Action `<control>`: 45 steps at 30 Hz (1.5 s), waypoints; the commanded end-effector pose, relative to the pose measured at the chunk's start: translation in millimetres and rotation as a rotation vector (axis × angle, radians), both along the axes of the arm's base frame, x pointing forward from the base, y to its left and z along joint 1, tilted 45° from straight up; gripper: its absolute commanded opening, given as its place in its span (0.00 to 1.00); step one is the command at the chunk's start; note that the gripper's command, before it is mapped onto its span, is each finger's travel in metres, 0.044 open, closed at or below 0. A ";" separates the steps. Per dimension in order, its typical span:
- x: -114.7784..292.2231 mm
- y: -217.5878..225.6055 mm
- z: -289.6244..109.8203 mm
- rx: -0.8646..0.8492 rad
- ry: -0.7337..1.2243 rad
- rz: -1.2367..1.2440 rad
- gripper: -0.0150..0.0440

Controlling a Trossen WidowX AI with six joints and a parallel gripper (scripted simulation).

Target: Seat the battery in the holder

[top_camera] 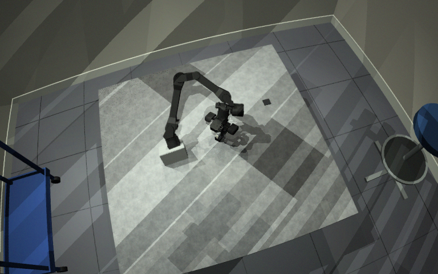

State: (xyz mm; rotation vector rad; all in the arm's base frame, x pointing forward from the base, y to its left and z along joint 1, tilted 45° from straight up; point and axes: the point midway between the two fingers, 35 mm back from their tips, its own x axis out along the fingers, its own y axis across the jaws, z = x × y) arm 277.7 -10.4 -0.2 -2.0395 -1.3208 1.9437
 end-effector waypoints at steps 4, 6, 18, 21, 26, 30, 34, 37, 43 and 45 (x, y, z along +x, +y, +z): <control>4.0 4.4 -2.7 -0.036 0.049 0.039 0.36; 4.8 5.6 -3.2 -0.047 0.063 0.051 0.36; 9.5 13.1 -6.3 -0.113 0.140 0.120 0.36; 10.2 14.1 -6.6 -0.121 0.151 0.130 0.36; 11.4 14.7 -6.4 -0.119 0.154 0.130 0.36; 14.5 16.5 -5.5 -0.119 0.154 0.130 0.36; 17.5 18.1 -4.5 -0.118 0.155 0.131 0.36; 19.6 19.1 -3.6 -0.117 0.155 0.131 0.36; 23.3 20.7 -1.8 -0.118 0.157 0.132 0.36; 24.5 21.2 -1.2 -0.118 0.158 0.132 0.36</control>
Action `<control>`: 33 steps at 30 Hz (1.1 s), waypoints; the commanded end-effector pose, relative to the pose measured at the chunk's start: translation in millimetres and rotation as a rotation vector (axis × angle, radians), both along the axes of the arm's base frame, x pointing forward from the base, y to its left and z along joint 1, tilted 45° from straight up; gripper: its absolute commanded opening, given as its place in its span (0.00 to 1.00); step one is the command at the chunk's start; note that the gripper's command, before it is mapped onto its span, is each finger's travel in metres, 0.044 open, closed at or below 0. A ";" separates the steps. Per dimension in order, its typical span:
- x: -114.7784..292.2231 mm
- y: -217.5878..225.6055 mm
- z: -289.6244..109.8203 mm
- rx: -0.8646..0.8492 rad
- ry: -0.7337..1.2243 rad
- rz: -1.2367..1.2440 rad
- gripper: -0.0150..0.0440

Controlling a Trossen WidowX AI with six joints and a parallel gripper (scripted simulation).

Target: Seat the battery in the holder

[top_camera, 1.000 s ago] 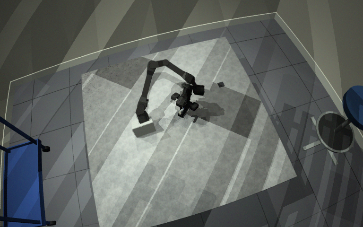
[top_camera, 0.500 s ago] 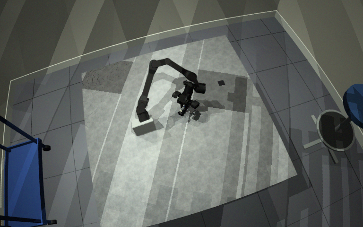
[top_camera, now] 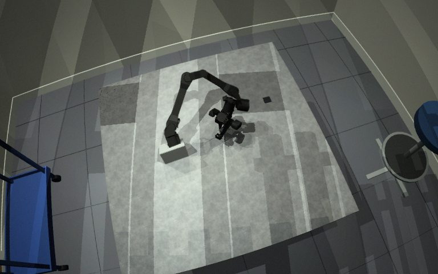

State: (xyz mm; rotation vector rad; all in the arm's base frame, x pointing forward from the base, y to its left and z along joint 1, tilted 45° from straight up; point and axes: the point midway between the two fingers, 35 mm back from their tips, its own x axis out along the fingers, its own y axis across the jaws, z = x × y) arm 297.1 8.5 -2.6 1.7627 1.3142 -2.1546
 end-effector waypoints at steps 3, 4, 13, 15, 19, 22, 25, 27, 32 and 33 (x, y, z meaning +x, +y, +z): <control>6.8 2.9 2.1 0.002 -0.004 -0.001 0.36; 7.4 3.2 2.4 0.002 -0.004 -0.001 0.36; 11.9 4.8 4.8 0.004 -0.002 0.000 0.36; 12.1 4.8 4.9 0.004 -0.001 0.000 0.36; 12.1 4.9 4.6 0.007 -0.004 -0.003 0.36; 11.8 4.9 3.3 0.017 -0.015 -0.014 0.36; 11.4 4.9 2.0 0.028 -0.026 -0.027 0.36; 11.1 4.9 1.1 0.035 -0.034 -0.035 0.36; 10.5 4.8 -1.0 0.053 -0.054 -0.055 0.36; 10.3 4.8 -1.4 0.057 -0.058 -0.059 0.36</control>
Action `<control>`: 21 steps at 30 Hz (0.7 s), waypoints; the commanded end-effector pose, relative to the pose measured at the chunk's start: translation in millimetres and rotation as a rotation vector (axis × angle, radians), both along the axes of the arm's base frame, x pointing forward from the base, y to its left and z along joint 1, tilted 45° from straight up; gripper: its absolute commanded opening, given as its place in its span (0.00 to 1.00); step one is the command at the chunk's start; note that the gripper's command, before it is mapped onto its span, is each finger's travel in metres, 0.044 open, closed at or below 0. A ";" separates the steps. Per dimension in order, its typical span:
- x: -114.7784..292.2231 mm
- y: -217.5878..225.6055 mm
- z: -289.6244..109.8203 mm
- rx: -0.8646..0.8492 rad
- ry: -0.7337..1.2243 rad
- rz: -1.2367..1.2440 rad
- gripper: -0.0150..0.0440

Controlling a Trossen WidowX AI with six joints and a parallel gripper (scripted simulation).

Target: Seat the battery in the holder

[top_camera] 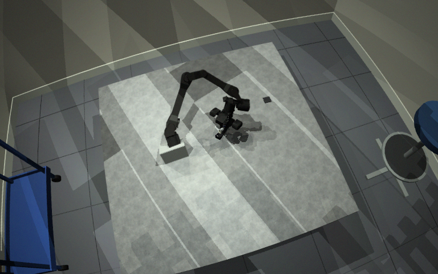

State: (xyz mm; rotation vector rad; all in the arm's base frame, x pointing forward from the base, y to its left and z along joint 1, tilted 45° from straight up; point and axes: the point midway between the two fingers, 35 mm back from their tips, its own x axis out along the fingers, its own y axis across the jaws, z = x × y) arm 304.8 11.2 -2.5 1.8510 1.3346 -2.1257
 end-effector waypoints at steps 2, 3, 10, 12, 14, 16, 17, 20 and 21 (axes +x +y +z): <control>2.4 2.1 -2.2 0.022 -0.033 -0.024 0.36; 2.3 2.1 -2.6 0.026 -0.037 -0.028 0.36; 1.2 2.2 -5.0 0.050 -0.064 -0.055 0.36; 0.8 2.2 -5.6 0.057 -0.072 -0.062 0.36; 0.5 2.2 -6.2 0.064 -0.080 -0.070 0.36; 0.1 2.2 -6.8 0.071 -0.089 -0.077 0.36; -0.1 2.2 -7.1 0.075 -0.093 -0.081 0.36; -0.7 2.2 -8.0 0.085 -0.105 -0.091 0.36; -0.9 2.2 -8.2 0.088 -0.109 -0.094 0.36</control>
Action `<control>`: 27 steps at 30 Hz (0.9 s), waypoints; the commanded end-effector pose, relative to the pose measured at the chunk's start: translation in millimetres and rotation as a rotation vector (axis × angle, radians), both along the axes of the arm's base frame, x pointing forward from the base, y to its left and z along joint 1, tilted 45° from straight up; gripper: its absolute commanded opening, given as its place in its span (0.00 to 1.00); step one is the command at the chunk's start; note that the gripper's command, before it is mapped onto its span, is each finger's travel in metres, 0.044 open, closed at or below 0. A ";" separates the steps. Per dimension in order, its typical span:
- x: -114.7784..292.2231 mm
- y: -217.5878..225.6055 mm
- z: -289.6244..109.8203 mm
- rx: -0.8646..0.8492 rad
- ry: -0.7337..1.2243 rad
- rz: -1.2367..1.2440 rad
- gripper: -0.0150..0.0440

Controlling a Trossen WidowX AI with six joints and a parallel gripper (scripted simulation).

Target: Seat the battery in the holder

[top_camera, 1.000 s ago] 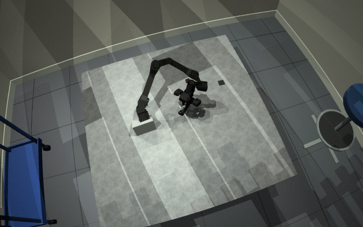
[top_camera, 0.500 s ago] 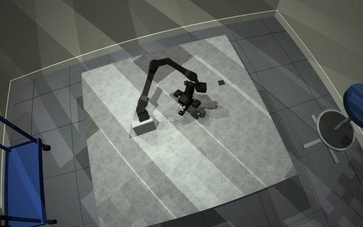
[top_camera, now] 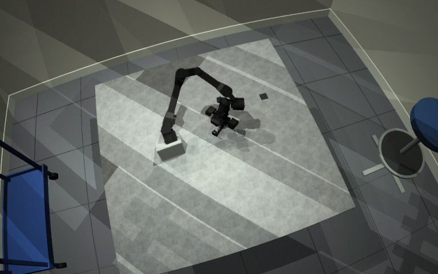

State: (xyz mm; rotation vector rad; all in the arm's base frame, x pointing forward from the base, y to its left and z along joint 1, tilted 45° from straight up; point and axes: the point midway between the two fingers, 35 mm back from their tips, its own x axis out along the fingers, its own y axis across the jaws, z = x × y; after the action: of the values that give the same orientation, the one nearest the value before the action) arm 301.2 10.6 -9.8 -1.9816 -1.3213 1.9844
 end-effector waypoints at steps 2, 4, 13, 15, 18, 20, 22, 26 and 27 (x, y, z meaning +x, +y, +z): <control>2.3 2.9 -1.5 0.022 -0.034 -0.018 0.36; 1.8 2.9 -2.0 0.028 -0.042 -0.025 0.36; -0.3 3.2 -3.7 0.058 -0.079 -0.055 0.36; -0.8 3.3 -4.0 0.064 -0.087 -0.061 0.36; -1.6 3.4 -4.3 0.073 -0.100 -0.071 0.36; -2.1 3.5 -4.6 0.079 -0.108 -0.077 0.36; -2.7 3.6 -4.8 0.085 -0.116 -0.083 0.36; -3.7 3.8 -5.2 0.096 -0.133 -0.095 0.36; -4.0 3.9 -5.3 0.099 -0.137 -0.099 0.36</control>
State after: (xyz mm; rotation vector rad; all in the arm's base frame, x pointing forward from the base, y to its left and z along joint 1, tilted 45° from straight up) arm 296.8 10.6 -15.0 -2.1094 -1.2843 1.7713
